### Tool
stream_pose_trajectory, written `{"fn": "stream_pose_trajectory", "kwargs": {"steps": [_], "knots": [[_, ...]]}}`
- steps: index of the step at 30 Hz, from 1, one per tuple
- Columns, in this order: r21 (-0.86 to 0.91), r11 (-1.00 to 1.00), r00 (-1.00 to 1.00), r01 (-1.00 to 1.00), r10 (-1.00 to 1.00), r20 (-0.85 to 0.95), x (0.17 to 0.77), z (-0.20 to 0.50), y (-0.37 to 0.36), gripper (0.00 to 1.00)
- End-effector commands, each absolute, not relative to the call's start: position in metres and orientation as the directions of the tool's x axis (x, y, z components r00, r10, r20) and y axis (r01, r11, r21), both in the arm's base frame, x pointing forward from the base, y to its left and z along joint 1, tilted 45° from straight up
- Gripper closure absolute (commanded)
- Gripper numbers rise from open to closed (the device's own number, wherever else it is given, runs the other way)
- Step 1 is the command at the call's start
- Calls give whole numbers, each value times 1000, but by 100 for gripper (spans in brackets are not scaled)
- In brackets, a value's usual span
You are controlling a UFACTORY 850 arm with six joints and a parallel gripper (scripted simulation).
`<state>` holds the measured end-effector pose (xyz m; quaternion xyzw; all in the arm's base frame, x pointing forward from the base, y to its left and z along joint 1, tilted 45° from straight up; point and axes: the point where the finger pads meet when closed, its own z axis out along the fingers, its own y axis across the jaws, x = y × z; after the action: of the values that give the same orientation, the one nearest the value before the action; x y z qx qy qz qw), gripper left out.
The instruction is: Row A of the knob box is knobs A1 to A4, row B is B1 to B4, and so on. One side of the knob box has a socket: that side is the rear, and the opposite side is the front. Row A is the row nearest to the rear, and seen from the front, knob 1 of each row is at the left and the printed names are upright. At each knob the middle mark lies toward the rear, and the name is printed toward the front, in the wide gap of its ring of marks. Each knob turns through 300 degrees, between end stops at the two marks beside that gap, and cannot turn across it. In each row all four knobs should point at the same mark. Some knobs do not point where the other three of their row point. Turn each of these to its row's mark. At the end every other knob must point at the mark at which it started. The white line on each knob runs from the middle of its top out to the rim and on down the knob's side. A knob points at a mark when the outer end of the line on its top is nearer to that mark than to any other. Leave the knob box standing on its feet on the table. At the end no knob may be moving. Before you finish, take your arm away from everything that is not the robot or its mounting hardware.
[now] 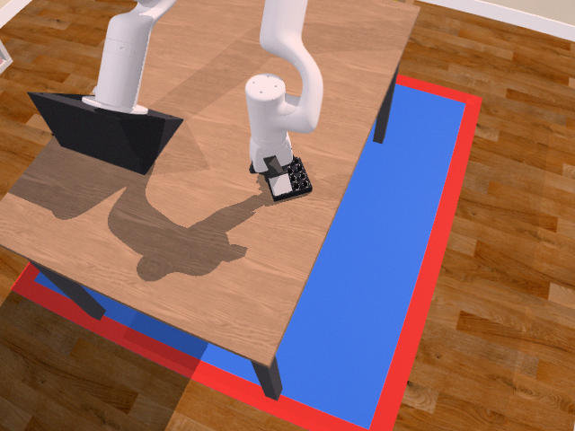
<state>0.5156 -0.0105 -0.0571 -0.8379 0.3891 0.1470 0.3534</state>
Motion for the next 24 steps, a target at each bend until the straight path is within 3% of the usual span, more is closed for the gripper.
{"fn": "stream_pose_trajectory", "kwargs": {"steps": [1, 24], "knots": [[-479, -447, 654, -756, -549, -520, 516, -57, -11, 81], [-479, -447, 654, -756, -549, -520, 517, -61, -6, 81]]}}
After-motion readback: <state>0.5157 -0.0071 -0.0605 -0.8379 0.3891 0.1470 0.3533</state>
